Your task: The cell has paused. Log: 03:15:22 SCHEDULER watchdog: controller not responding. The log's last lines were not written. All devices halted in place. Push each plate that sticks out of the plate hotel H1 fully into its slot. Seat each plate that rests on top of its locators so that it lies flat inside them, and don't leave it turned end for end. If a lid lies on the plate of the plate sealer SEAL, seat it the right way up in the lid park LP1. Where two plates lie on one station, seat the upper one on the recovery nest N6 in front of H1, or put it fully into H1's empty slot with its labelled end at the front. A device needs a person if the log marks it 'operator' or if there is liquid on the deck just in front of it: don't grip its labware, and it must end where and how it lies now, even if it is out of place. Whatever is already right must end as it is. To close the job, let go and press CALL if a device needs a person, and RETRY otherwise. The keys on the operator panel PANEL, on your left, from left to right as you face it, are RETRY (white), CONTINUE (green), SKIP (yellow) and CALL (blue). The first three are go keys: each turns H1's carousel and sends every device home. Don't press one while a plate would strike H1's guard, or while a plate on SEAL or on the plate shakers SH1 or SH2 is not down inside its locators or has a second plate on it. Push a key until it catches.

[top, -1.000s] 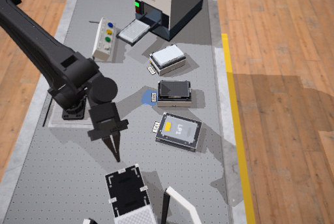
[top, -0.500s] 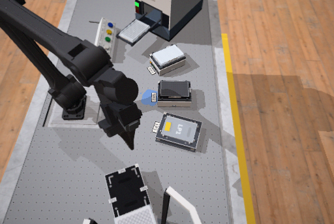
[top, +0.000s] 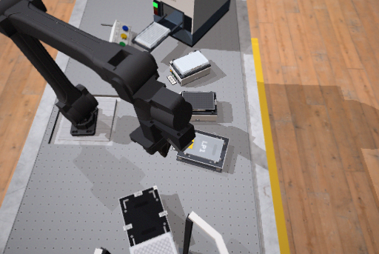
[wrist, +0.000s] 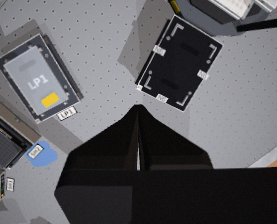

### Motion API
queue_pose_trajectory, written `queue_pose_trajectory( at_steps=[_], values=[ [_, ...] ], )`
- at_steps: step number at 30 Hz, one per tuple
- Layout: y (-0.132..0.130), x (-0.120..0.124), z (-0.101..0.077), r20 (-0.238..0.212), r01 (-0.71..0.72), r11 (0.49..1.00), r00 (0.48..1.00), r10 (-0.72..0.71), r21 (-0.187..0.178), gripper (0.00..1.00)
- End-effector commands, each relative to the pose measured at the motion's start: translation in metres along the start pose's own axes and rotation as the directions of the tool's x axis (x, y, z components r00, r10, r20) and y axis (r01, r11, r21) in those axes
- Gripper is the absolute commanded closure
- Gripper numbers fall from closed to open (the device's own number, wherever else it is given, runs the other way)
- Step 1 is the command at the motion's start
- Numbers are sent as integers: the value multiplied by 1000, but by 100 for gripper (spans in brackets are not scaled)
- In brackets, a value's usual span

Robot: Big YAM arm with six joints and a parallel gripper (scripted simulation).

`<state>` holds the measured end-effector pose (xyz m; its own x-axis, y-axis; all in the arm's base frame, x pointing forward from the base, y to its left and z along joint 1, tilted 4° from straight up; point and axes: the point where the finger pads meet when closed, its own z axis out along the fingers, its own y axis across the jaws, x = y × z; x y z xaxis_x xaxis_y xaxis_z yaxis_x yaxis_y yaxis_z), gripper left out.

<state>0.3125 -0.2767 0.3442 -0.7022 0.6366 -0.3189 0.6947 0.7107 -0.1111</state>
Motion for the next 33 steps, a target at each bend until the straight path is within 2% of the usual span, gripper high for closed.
queue_pose_trajectory(
  at_steps=[1, 7, 9, 23, 30, 32, 33],
  values=[
    [8, -12, -14, -33, 58, 998, 998, -59, -18, 100],
    [29, -11, -12, -195, 146, 986, 968, -160, -87, 100],
    [36, -14, -12, -220, 164, 981, 958, -183, -104, 100],
    [77, -14, -14, -223, 142, 985, 961, -161, -100, 100],
    [99, -6, -17, -190, 380, 912, 894, -405, -155, 100],
    [105, 3, -11, -201, 439, 882, 861, -467, -172, 100],
    [105, 3, -11, -201, 439, 882, 861, -467, -172, 100]
  ],
)
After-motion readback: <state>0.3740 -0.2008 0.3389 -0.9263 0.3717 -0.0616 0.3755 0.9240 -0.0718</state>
